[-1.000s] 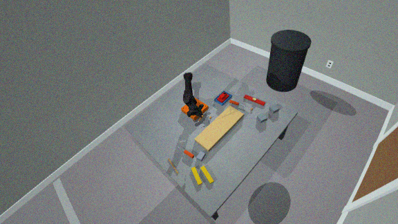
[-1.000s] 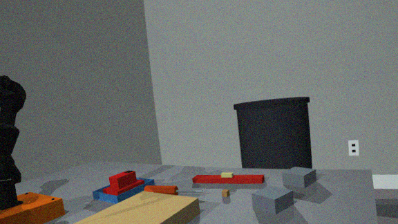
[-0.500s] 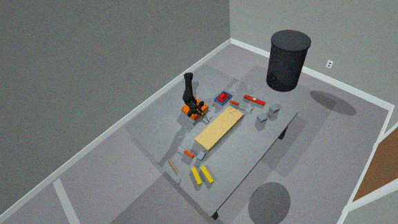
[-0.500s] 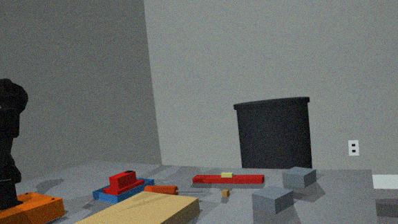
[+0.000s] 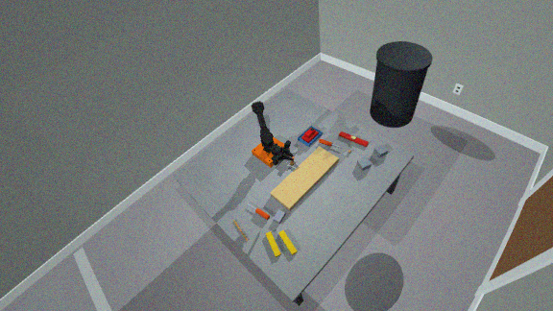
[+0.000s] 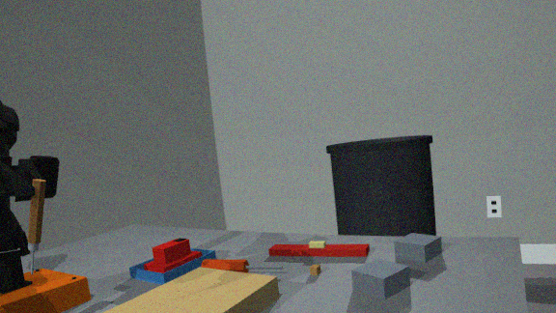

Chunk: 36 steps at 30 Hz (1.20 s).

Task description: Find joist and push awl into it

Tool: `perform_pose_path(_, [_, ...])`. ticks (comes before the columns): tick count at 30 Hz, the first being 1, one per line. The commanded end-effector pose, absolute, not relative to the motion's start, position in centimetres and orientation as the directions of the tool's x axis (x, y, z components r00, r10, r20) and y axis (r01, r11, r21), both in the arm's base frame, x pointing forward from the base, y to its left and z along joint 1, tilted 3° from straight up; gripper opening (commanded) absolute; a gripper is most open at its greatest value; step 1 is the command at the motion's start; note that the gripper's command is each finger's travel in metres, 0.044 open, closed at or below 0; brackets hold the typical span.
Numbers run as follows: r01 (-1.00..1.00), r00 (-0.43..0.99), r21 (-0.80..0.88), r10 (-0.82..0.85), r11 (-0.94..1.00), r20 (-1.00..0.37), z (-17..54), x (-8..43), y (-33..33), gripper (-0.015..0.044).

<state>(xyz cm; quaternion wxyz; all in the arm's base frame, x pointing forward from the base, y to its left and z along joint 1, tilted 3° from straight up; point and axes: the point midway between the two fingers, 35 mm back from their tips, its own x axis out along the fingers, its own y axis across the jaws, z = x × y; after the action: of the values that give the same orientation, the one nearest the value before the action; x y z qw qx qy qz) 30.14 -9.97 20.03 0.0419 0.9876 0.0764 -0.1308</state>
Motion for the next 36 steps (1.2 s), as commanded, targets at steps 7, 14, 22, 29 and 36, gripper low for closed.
perform_pose_path(7, [0.333,0.916,0.035,0.314,-0.942,-0.249,19.5,33.7,-5.7,0.0])
perform_pose_path(14, [0.447,0.869,0.011,0.431,-0.895,-0.244,18.6,35.8,-2.1,0.0])
perform_pose_path(22, [0.569,0.797,-0.016,0.556,-0.822,-0.238,17.4,37.6,2.6,0.0])
perform_pose_path(29, [0.632,0.748,-0.031,0.62,-0.774,-0.234,16.6,38.2,5.4,0.0])
perform_pose_path(36, [0.632,0.748,-0.031,0.62,-0.774,-0.234,16.5,38.2,5.4,0.0])
